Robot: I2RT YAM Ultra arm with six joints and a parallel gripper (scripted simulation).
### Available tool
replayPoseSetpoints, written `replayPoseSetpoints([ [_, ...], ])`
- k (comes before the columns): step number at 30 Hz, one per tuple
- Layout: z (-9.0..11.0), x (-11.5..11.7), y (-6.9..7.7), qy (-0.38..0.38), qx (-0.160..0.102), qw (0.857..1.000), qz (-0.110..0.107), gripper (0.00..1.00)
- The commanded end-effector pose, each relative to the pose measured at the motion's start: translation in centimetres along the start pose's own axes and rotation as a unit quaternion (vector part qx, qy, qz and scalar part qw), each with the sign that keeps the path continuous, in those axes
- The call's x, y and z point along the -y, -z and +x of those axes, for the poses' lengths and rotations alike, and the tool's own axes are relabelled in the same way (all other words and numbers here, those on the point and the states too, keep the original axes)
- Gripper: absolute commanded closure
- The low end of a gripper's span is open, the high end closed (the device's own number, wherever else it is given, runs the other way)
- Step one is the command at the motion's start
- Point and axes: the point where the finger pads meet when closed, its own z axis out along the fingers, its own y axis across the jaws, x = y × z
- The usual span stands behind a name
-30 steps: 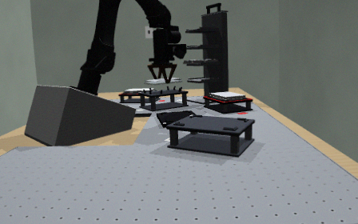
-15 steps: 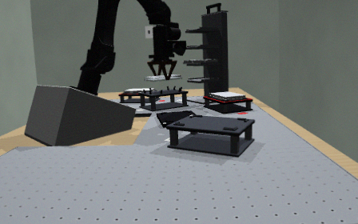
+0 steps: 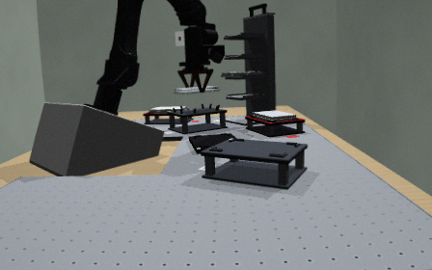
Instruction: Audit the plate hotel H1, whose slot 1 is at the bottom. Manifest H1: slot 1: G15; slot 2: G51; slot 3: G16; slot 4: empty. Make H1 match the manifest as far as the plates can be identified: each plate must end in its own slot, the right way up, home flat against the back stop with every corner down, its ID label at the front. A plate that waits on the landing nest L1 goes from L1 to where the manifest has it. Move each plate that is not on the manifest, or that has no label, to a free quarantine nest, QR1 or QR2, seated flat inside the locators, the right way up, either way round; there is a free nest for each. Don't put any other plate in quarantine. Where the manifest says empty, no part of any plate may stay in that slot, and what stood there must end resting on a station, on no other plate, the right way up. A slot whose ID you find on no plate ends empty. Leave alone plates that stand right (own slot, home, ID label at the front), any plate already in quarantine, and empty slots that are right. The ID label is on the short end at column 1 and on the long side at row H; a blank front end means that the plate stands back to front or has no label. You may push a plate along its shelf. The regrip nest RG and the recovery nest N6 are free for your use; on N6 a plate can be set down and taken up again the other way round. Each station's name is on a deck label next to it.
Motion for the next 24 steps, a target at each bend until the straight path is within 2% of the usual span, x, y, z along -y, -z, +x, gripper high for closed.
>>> replayPoseSetpoints([
  [1,-0.1,0.0,0.7,0.0,0.002,1.0,-0.001,0.14],
  [8,-0.1,0.0,2.2,0.0,0.002,1.0,-0.001,0.14],
  [10,-0.1,0.0,2.2,0.0,0.002,1.0,-0.001,0.14],
  [24,-0.1,0.0,6.0,0.0,0.002,1.0,-0.001,0.14],
])
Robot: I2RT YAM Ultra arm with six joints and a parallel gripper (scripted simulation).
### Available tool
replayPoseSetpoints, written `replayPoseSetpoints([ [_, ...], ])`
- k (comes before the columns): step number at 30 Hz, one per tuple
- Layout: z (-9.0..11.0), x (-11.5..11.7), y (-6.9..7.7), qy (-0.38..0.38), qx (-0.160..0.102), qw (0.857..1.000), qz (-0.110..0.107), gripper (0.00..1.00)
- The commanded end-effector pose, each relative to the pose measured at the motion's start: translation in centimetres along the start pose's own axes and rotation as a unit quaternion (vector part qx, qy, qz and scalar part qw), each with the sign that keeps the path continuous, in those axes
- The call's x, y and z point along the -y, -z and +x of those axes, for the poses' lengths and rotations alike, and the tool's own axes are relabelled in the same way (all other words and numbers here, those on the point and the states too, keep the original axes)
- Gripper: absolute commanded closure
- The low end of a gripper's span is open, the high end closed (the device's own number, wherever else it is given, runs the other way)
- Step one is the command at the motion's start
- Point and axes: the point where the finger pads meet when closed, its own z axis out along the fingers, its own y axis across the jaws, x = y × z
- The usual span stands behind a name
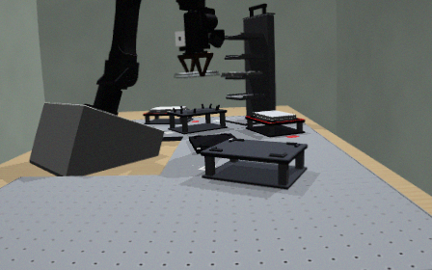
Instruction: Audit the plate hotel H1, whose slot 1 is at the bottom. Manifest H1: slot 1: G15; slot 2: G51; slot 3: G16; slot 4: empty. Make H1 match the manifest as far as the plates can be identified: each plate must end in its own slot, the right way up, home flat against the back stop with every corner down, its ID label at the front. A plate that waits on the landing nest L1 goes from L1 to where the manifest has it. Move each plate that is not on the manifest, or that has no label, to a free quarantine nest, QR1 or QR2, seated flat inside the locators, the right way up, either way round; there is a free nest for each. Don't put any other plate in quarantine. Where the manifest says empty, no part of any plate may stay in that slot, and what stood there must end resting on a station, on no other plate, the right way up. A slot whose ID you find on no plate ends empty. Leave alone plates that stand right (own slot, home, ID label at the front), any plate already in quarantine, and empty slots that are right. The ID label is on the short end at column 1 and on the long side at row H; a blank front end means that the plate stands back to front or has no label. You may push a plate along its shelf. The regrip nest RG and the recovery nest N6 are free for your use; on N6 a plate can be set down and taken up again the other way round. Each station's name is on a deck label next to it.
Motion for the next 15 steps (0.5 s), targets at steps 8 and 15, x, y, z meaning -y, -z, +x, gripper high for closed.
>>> replayPoseSetpoints([
  [8,0.4,0.2,2.5,0.0,-0.006,1.0,0.003,0.14],
  [15,0.4,0.2,4.4,0.0,-0.006,1.0,0.003,0.14],
])
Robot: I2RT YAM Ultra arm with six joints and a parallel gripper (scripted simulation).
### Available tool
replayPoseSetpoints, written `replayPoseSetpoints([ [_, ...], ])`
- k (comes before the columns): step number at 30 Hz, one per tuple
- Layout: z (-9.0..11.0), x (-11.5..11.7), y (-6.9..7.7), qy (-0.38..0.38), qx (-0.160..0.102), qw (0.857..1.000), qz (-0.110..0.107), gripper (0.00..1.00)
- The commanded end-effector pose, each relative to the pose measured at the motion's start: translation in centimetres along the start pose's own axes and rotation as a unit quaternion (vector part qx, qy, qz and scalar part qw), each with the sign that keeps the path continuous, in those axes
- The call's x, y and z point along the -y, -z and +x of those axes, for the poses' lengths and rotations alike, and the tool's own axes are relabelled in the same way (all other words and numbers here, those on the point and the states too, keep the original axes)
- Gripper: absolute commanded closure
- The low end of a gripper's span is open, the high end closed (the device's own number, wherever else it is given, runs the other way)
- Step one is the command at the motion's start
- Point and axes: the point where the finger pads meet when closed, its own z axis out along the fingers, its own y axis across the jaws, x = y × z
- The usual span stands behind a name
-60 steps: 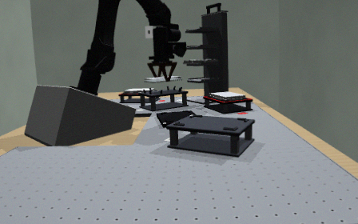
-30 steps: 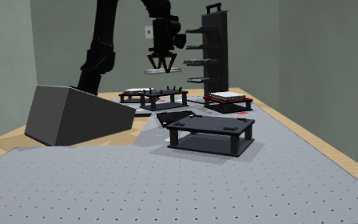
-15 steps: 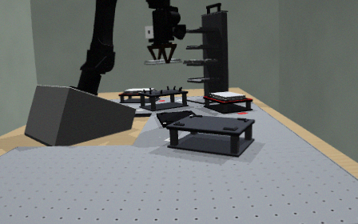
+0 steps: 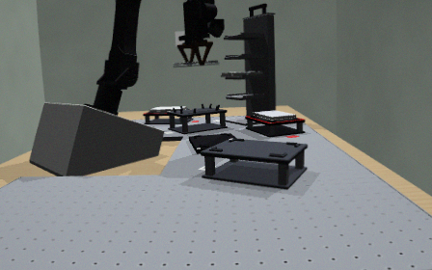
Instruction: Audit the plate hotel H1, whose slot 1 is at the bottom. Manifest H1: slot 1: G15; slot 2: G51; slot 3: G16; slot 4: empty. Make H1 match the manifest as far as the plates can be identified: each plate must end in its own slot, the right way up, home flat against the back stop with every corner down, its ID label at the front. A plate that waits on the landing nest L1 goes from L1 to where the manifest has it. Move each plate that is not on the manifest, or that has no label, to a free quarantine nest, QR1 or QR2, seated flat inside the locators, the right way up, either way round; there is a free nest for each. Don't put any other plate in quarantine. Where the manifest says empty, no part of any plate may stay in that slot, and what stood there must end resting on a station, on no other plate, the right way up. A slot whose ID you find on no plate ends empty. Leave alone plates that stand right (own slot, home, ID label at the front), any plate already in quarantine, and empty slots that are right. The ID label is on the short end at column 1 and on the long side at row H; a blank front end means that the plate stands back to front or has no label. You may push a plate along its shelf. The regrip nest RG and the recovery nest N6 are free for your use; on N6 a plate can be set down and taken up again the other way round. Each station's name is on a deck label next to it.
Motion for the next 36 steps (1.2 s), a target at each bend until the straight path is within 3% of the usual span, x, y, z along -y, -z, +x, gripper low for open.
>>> replayPoseSetpoints([
  [1,0.5,0.2,1.1,0.0,-0.006,1.0,0.003,0.14],
  [11,0.4,0.2,3.3,0.0,-0.006,1.0,0.003,0.14],
  [14,0.4,0.2,3.3,0.0,-0.006,1.0,0.003,0.14],
  [36,0.4,6.9,3.4,-0.165,-0.005,0.986,0.006,0.14],
])
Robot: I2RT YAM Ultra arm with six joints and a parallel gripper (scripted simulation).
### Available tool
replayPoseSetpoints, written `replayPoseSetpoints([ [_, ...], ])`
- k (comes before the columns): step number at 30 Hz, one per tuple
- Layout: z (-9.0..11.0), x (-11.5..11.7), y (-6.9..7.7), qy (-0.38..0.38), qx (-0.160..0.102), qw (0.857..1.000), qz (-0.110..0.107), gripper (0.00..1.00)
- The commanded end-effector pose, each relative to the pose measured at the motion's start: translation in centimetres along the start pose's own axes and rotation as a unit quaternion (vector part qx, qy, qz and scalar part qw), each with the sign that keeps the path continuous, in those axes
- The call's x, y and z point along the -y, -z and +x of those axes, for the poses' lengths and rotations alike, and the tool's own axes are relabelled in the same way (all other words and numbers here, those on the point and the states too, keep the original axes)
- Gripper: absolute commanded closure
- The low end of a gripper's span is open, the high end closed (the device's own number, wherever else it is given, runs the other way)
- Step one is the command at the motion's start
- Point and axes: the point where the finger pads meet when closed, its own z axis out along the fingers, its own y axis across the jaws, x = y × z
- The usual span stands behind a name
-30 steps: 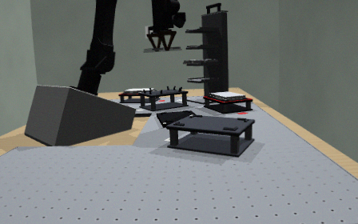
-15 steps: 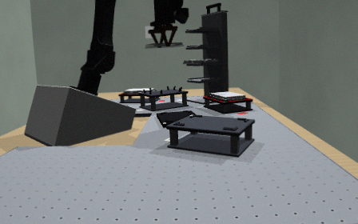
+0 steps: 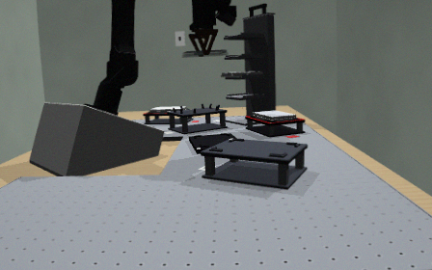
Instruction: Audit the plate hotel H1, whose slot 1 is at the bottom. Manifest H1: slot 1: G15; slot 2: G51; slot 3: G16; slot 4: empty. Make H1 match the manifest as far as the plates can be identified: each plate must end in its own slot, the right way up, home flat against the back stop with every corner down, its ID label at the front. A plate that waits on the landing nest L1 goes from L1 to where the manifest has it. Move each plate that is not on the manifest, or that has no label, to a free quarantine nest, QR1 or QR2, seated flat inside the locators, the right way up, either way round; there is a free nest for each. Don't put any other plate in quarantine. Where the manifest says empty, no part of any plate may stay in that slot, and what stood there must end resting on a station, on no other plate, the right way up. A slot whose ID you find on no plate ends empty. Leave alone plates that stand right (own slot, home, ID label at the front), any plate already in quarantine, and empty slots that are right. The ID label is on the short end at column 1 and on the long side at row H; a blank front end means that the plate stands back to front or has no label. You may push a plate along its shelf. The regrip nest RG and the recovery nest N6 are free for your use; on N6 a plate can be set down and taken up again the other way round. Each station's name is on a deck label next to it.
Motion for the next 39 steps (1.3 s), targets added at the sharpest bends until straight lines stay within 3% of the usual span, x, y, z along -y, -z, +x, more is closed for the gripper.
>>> replayPoseSetpoints([
  [1,-0.2,0.5,0.4,-0.021,0.004,1.0,-0.009,0.14],
  [9,-0.3,0.9,0.4,-0.07,0.003,0.997,-0.009,0.14],
  [20,-0.6,3.9,0.3,-0.145,0.003,0.989,-0.008,0.14],
  [32,-1.0,7.9,0.2,-0.243,0.002,0.97,-0.007,0.14],
  [39,-1.0,7.9,0.2,-0.283,0.002,0.959,-0.007,0.14],
])
